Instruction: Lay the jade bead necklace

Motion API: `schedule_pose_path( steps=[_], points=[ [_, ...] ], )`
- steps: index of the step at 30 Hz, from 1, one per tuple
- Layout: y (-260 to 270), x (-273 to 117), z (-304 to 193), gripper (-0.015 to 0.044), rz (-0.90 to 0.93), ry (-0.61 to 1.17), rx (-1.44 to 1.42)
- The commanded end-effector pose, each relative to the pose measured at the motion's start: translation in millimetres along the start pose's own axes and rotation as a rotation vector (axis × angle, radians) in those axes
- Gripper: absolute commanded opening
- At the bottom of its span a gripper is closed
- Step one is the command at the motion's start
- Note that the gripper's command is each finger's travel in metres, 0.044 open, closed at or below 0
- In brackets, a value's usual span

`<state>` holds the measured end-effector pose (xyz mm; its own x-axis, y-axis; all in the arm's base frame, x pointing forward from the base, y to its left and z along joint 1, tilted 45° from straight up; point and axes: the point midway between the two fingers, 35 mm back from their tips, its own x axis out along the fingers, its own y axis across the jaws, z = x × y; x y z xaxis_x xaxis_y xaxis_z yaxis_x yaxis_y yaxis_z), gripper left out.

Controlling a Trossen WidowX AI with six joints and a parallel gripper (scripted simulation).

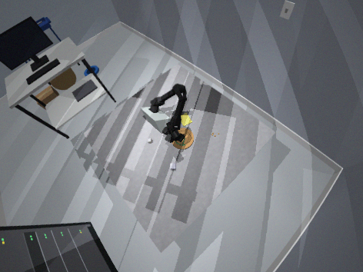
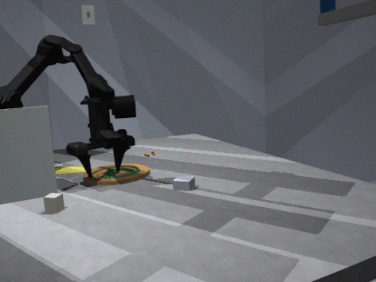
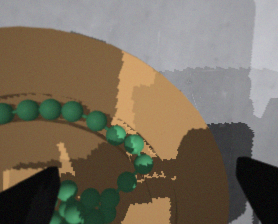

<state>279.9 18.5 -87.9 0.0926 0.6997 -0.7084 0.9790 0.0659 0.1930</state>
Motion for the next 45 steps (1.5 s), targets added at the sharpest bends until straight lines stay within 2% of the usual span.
schedule_pose_path(
  steps=[1, 4, 11, 17, 34, 45],
  points=[
    [3, -5, -1, 0.0282, 0.003, -0.004, -0.325],
    [5, -9, -2, 0.0204, 0.003, -0.004, -0.613],
    [7, -18, -4, 0.0157, 0.001, -0.006, -1.27],
    [8, -23, -6, 0.012, 0.0, -0.006, -1.533],
    [11, -31, -9, 0.012, -0.002, -0.006, -2.284],
    [11, -32, -9, 0.012, -0.002, -0.006, -2.295]
  ],
)
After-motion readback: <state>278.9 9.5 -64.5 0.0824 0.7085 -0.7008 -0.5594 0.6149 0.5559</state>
